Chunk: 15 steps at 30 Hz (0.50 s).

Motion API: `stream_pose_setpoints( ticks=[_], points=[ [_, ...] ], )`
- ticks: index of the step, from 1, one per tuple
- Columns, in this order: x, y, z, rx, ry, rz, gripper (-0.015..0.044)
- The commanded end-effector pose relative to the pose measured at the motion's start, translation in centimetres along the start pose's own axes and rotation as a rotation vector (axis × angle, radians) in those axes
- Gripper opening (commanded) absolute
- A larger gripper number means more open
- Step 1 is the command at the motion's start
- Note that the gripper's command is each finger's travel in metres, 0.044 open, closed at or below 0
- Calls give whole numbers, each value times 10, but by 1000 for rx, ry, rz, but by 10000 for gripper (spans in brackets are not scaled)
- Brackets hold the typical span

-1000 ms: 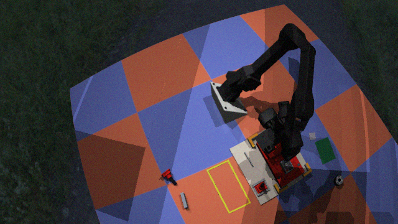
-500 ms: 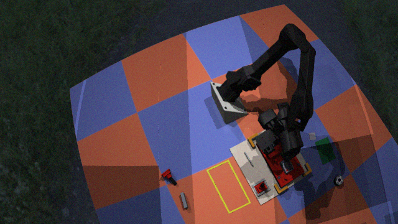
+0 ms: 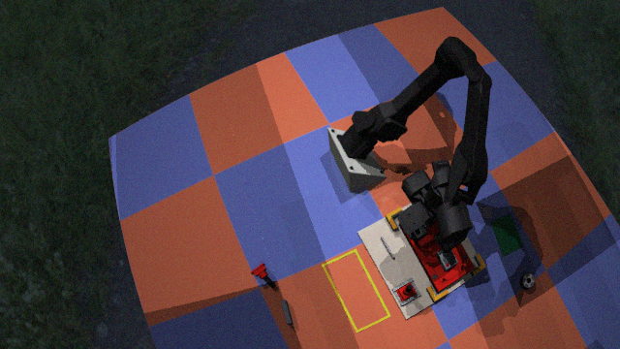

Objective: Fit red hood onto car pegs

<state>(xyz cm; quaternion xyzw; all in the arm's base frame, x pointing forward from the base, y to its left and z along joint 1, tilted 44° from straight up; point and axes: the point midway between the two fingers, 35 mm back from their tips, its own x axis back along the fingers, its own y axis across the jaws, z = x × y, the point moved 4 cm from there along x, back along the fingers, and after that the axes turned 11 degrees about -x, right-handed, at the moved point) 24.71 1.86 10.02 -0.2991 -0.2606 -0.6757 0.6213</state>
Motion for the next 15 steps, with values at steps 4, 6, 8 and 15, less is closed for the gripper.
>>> stream_pose_setpoints(
  ticks=[4,6,8,15],
  points=[
    [1,0,0,0,0,0,222],
    [2,0,0,0,0,0,170],
    [6,0,0,0,0,0,117],
    [23,0,0,0,-1,0,0]
  ],
)
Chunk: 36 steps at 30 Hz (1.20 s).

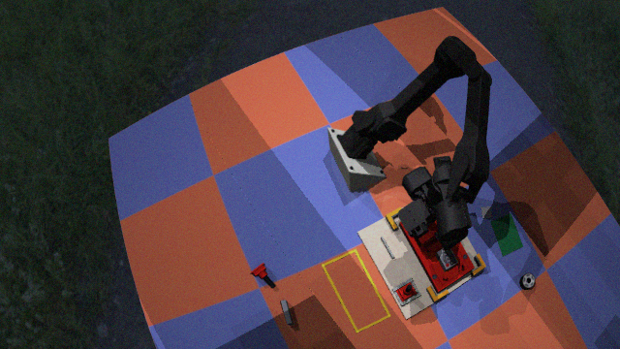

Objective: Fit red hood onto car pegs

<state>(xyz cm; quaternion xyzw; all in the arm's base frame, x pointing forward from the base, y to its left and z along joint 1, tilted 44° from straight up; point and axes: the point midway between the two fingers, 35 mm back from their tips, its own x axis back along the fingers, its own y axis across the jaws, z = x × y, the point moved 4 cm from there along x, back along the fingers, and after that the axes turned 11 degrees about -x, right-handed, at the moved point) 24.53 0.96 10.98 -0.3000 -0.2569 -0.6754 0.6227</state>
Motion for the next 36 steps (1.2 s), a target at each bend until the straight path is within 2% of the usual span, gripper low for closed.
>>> stream_pose_setpoints(
  ticks=[1,14,21,36],
  points=[
    [13,1,0,5,-5,-5,0],
    [53,1,0,4,-6,-4,0],
    [56,1,0,6,-3,-5,0],
    [61,33,4,525,-6,-7,0]
  ],
)
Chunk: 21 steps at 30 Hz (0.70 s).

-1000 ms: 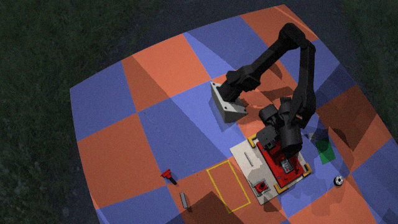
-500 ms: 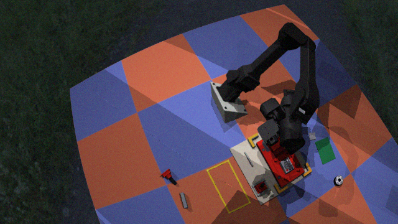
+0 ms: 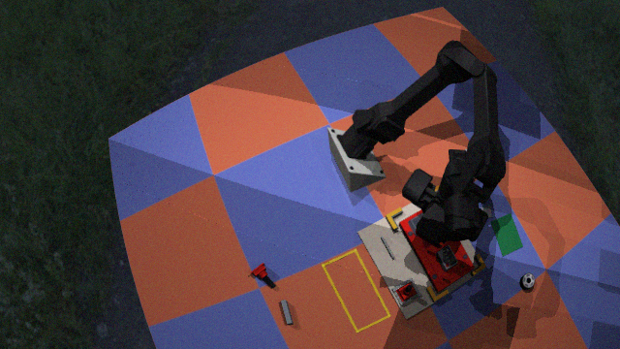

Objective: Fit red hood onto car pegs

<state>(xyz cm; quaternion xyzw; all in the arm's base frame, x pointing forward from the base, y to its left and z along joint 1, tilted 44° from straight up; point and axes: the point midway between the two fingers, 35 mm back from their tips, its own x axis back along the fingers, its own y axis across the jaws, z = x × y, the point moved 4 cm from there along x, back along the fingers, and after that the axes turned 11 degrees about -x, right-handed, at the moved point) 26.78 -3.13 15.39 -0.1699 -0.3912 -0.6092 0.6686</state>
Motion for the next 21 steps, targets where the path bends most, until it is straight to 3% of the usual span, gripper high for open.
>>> stream_pose_setpoints(
  ticks=[1,21],
  points=[
    [2,10,-2,154,1,-4,0],
    [2,53,-13,879,-2,-8,0]
  ],
)
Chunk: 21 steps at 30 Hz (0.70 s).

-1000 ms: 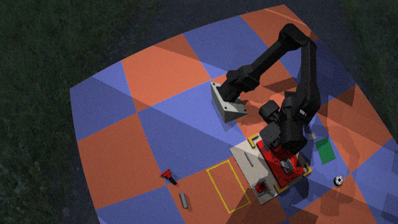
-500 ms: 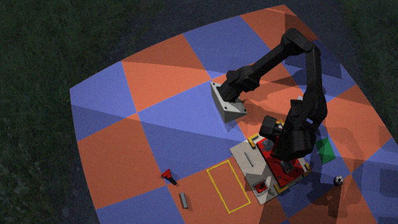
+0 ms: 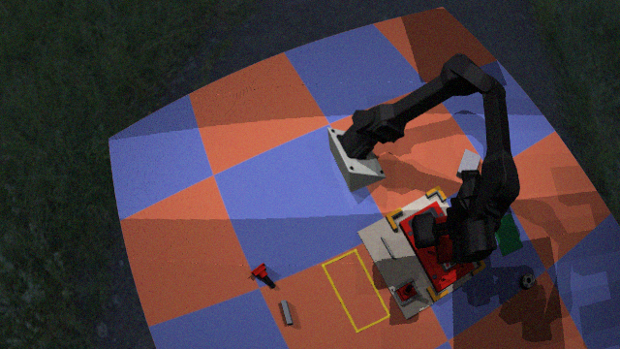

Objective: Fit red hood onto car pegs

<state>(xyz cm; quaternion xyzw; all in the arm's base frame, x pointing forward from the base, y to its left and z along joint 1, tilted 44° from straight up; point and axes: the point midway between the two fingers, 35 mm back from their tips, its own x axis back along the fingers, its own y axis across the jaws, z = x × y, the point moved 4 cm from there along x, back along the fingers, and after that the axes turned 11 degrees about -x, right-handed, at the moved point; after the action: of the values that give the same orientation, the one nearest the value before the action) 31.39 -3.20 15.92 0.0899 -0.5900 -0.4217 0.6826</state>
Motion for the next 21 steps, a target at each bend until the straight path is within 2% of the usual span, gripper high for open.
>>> stream_pose_setpoints(
  ticks=[1,7,15,21],
  points=[
    [0,6,-8,156,-2,-5,0],
    [-1,12,-18,349,-3,-5,0],
    [-2,12,-18,355,-3,-5,0],
    [-16,12,-18,355,-3,-6,0]
  ],
)
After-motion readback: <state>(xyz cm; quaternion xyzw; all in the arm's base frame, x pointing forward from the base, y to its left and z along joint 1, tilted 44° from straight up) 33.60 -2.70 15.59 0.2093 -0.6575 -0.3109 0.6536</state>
